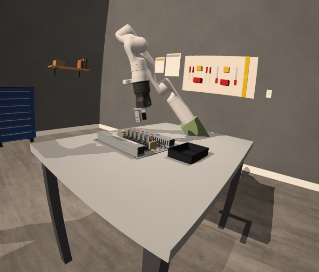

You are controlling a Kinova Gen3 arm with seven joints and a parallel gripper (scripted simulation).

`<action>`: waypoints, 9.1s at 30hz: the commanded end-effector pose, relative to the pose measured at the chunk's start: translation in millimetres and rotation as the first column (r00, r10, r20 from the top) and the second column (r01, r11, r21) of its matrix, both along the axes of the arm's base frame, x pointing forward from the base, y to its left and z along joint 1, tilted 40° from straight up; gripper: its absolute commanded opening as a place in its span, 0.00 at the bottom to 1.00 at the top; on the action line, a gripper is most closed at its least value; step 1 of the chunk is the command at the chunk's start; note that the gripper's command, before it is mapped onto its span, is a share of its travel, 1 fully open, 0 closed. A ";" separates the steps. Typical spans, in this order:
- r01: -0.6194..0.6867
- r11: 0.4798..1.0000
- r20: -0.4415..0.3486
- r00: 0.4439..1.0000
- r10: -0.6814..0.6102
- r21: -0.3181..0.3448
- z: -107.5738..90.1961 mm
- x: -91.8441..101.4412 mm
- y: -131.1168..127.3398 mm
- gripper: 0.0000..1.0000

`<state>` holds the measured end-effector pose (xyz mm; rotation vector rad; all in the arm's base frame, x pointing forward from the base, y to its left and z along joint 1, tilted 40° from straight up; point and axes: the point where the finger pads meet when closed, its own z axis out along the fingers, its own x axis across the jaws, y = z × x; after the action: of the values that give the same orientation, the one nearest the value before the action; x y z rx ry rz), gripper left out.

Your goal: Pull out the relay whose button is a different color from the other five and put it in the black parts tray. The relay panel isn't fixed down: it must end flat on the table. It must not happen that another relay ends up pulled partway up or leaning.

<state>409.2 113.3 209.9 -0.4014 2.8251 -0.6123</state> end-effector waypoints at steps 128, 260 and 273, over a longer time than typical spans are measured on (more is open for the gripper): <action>0.197 0.980 0.270 0.946 -0.180 -0.039 -33.9 18.1 91.2 0.98; 0.197 0.980 0.270 0.946 -0.180 -0.039 -50.7 34.9 28.3 0.98; 0.197 0.980 0.270 0.946 -0.180 -0.039 -50.7 34.9 28.3 0.98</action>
<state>444.1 140.8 158.8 -0.0504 2.6080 -0.7408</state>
